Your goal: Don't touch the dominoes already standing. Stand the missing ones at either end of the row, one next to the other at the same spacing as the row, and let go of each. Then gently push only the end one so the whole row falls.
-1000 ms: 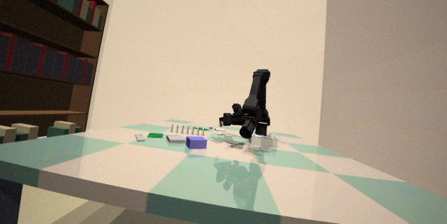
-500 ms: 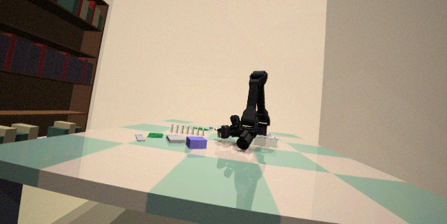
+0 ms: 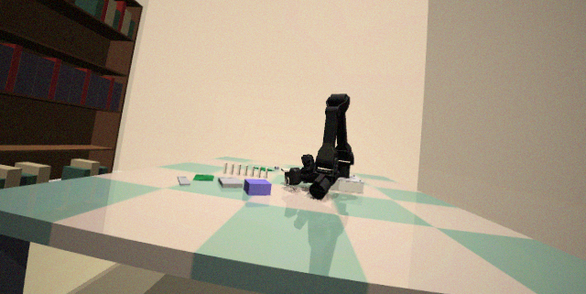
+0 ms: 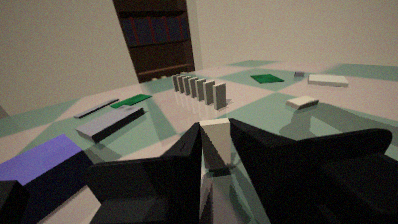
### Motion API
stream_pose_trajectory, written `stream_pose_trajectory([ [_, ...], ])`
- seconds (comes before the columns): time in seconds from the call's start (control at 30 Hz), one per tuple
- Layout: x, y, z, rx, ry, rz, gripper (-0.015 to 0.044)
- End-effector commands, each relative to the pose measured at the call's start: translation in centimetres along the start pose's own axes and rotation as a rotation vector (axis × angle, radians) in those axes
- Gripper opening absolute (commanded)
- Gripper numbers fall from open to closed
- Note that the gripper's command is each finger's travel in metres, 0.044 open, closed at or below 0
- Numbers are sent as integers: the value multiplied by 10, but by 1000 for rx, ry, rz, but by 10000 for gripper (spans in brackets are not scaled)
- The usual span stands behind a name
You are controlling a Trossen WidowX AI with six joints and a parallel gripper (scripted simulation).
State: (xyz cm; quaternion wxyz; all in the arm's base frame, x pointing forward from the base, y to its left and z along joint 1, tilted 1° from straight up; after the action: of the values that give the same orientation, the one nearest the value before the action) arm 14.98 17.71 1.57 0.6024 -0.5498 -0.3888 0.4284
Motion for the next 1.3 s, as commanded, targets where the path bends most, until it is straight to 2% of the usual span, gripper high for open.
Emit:
stream_pose_trajectory([
  [0.0,-1,2,0,-3,0,13,186],
  [0.33,-1,2,0,-3,0,13,440],
  [0.47,5,0,0,-1,0,31,440],
  [0.67,-1,-48,4,0,0,0,440],
  [0.87,-1,-50,1,29,25,8,440],
  [0.97,1,-54,-14,190,140,50,440],
  [1.1,2,-71,-43,580,287,98,440],
  [1.27,-1,-101,-66,1051,234,102,440],
])
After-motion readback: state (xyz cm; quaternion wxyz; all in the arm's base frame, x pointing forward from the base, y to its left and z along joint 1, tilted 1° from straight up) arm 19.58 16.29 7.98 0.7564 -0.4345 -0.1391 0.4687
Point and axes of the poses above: the point midway between the two fingers, 35 mm back from their tips, its own z axis back along the fingers, its own x axis across the jaws, y = z × x, the point moved 6 cm from there along z, back along the fingers, and after that the axes turned 3 degrees about z, right-handed, at the moved point
